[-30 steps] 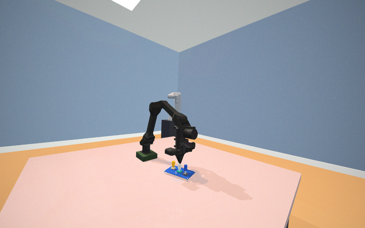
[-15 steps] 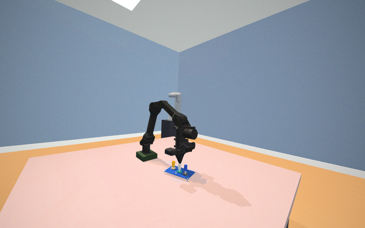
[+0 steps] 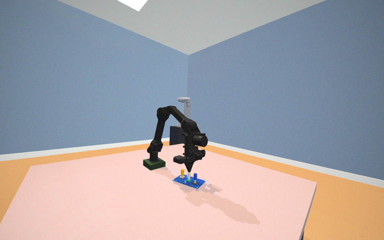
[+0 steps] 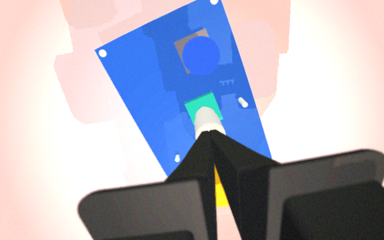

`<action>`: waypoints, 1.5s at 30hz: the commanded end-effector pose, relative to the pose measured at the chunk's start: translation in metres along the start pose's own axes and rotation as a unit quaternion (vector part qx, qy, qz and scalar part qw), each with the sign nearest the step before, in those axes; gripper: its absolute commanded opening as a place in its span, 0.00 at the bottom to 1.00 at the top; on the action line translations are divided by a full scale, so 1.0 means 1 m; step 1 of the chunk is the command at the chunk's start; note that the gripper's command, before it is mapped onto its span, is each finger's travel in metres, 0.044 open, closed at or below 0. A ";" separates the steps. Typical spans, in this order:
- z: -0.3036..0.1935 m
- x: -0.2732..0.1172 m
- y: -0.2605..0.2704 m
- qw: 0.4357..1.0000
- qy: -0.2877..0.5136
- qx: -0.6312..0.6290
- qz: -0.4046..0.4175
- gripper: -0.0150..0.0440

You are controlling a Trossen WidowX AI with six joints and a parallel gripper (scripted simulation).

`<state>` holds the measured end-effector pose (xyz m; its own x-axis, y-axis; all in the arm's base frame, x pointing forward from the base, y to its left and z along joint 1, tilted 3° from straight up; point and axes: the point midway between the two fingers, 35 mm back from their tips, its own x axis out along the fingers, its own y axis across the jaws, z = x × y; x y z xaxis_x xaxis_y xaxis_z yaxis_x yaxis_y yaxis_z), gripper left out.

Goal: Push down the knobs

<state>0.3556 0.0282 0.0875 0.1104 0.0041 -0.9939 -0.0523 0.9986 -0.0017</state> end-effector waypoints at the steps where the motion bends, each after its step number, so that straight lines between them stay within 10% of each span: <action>1: 0.002 0.017 -0.001 1.000 0.007 0.001 -0.002 0.25; 45: 0.002 0.021 -0.001 1.000 0.007 0.001 -0.002 0.25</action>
<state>0.3556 0.0282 0.0848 0.1132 0.0043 -0.9936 -0.0522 0.9986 -0.0016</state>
